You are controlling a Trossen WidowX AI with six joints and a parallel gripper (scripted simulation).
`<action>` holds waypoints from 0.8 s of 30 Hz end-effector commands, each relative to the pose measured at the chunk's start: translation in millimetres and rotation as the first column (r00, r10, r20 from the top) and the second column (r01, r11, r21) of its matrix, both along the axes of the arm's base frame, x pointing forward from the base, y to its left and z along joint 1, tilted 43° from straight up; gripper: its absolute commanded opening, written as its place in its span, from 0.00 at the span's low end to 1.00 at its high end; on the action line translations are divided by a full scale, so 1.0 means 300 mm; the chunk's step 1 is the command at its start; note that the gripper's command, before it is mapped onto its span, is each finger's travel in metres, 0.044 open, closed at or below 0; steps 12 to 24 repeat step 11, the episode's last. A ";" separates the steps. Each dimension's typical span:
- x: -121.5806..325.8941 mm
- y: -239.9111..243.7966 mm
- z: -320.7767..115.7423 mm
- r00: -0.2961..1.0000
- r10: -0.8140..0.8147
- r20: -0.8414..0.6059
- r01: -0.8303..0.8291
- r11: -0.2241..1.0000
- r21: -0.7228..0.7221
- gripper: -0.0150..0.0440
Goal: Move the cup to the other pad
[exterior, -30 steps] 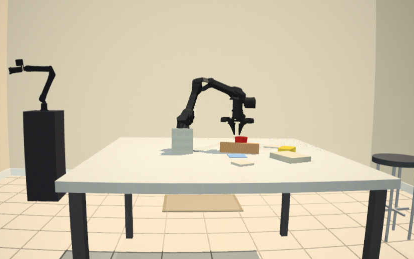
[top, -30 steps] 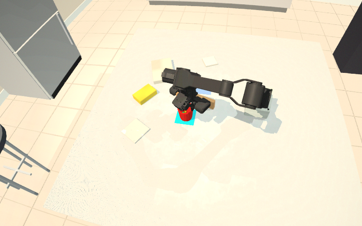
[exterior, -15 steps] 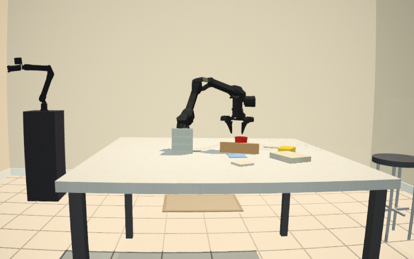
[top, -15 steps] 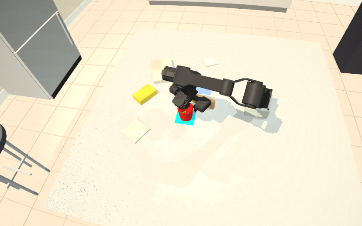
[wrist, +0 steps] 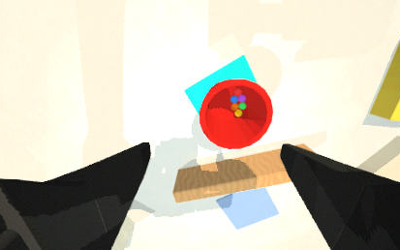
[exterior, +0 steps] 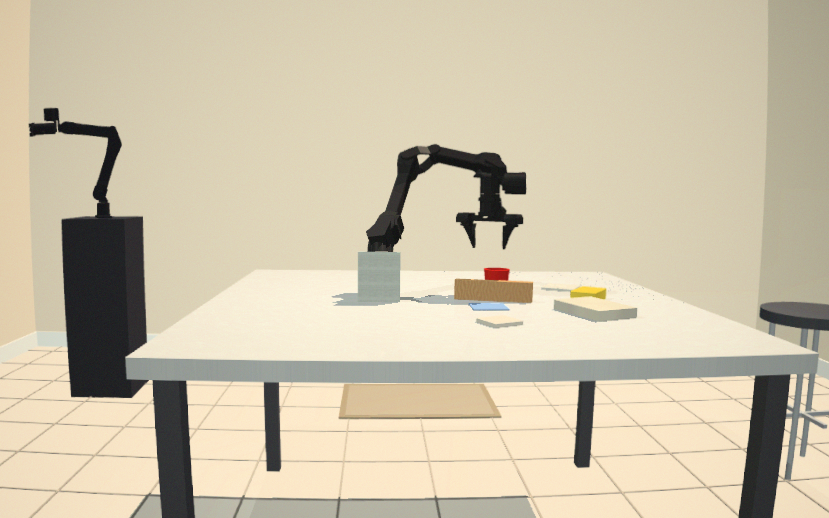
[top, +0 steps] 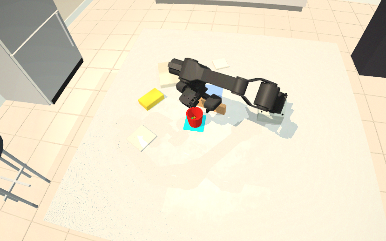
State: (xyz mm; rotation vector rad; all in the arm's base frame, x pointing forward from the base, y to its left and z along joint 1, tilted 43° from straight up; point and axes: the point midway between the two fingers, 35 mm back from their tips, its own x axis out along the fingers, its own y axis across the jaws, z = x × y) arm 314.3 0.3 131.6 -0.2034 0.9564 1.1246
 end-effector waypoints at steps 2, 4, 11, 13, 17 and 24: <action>-0.005 -0.040 0.044 1.000 0.007 0.004 -0.007 1.000 -0.005 1.00; -0.007 -0.050 0.054 1.000 0.008 0.005 -0.008 1.000 -0.004 1.00; -0.006 -0.043 0.043 1.000 -0.001 0.003 0.001 1.000 -0.001 1.00; -0.006 -0.043 0.043 1.000 -0.001 0.003 0.001 1.000 -0.001 1.00; -0.006 -0.043 0.043 1.000 -0.001 0.003 0.001 1.000 -0.001 1.00; -0.006 -0.043 0.043 1.000 -0.001 0.003 0.001 1.000 -0.001 1.00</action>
